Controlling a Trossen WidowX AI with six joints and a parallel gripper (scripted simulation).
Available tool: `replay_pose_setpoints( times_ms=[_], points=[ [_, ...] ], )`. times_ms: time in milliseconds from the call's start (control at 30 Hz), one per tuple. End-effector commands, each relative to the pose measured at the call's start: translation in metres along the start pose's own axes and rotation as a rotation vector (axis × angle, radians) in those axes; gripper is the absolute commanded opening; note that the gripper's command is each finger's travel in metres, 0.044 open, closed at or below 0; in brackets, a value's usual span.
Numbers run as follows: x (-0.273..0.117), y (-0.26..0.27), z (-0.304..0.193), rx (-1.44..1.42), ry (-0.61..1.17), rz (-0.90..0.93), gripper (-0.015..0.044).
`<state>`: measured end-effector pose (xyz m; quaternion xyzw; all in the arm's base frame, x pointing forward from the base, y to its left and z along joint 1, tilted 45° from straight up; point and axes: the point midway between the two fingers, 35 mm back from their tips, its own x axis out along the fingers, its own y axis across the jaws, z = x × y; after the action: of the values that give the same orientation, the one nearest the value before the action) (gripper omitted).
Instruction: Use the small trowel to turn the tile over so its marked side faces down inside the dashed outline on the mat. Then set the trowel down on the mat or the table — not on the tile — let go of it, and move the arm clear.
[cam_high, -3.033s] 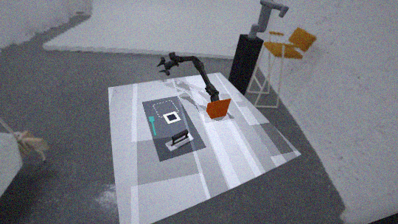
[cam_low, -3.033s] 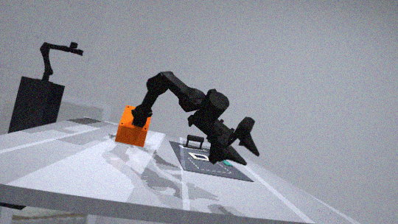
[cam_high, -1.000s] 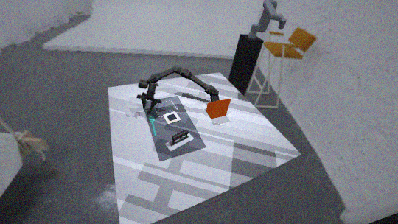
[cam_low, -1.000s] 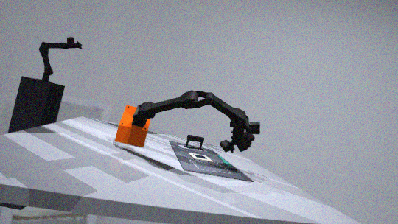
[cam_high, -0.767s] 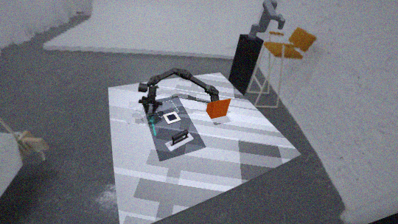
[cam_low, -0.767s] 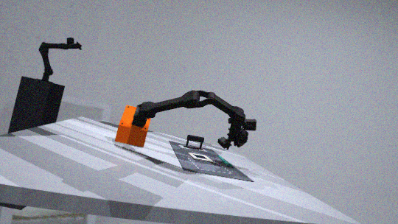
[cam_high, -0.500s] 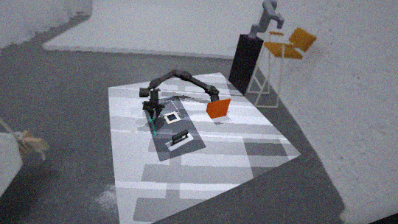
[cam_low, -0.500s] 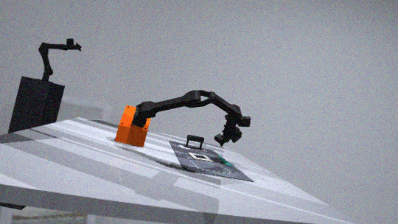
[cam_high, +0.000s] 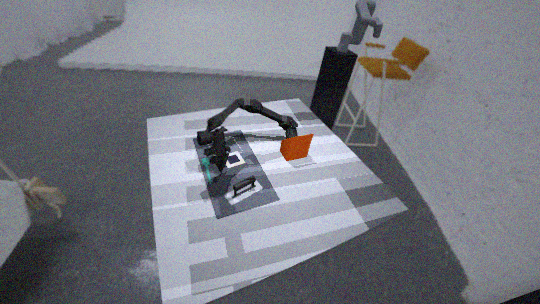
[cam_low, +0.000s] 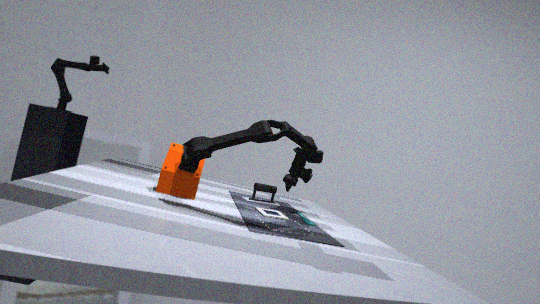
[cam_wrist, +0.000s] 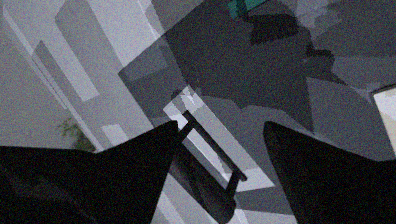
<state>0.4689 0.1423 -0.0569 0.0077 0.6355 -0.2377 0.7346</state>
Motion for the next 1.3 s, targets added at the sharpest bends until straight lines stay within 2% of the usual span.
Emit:
replay_pose_setpoints(
  times_ms=[0, 667, 1267],
  points=[
    [0.007, 0.015, -0.027, -0.139, -0.001, -0.075, 0.027],
    [0.036, 0.049, -0.136, -0.707, -0.02, -0.41, 0.027],
    [0.051, 0.045, -0.136, -0.726, -0.022, -0.422, 0.027]
  ],
)
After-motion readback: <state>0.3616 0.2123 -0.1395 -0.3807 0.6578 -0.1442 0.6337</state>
